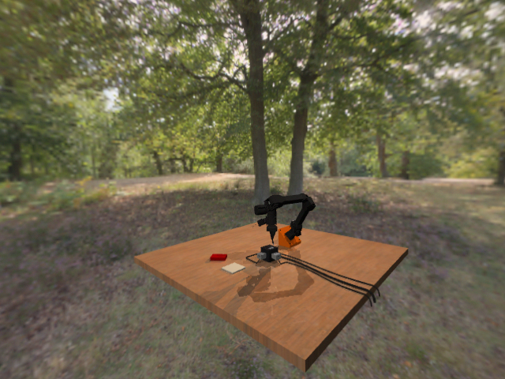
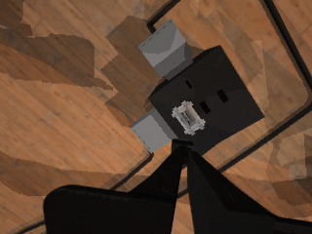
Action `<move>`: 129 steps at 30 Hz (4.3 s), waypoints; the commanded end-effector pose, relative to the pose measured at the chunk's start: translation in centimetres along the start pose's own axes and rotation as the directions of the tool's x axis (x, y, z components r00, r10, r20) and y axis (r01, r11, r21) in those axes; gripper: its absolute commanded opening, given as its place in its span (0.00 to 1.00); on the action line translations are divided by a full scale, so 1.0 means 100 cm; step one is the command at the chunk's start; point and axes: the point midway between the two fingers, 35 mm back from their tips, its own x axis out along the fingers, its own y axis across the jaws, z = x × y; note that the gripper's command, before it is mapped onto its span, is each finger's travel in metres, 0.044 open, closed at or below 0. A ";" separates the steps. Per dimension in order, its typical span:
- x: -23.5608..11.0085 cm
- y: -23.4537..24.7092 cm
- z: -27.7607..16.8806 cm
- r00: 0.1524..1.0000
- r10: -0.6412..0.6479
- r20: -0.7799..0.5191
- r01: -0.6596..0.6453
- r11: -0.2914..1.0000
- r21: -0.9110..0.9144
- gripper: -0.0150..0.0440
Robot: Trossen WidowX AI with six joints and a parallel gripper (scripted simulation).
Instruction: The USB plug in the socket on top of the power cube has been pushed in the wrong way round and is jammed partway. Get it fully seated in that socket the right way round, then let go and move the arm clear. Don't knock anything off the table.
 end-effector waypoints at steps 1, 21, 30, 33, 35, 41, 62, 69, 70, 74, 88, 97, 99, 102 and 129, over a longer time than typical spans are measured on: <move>0.000 0.000 0.000 1.000 0.000 0.000 0.000 0.996 0.088 0.25; 0.000 0.000 0.000 1.000 0.000 0.000 0.000 0.819 0.574 0.25; 0.000 0.000 0.000 1.000 0.000 0.000 0.000 0.675 0.738 0.25; 0.000 0.000 0.000 1.000 0.000 0.000 0.000 0.672 0.741 0.25; 0.000 0.000 0.000 1.000 0.000 0.000 0.000 0.672 0.741 0.25; 0.000 0.000 0.000 1.000 0.000 0.000 0.000 0.672 0.741 0.25; 0.002 -0.002 0.002 1.000 0.001 0.001 -0.001 0.674 0.739 0.25; 0.003 -0.003 0.003 1.000 0.001 0.001 -0.001 0.674 0.739 0.25; 0.003 -0.003 0.003 1.000 0.001 0.001 -0.001 0.674 0.739 0.25; 0.004 -0.003 0.003 1.000 0.001 0.001 -0.001 0.674 0.739 0.25; 0.005 -0.005 0.005 1.000 0.001 0.001 -0.001 0.674 0.739 0.25; 0.006 -0.005 0.005 1.000 0.001 0.001 -0.001 0.674 0.739 0.25; 0.007 -0.006 0.006 1.000 0.001 0.001 -0.001 0.674 0.739 0.25; 0.007 -0.006 0.006 1.000 0.001 0.001 -0.001 0.673 0.739 0.25; 0.010 -0.009 0.009 1.000 0.001 0.001 -0.001 0.673 0.740 0.25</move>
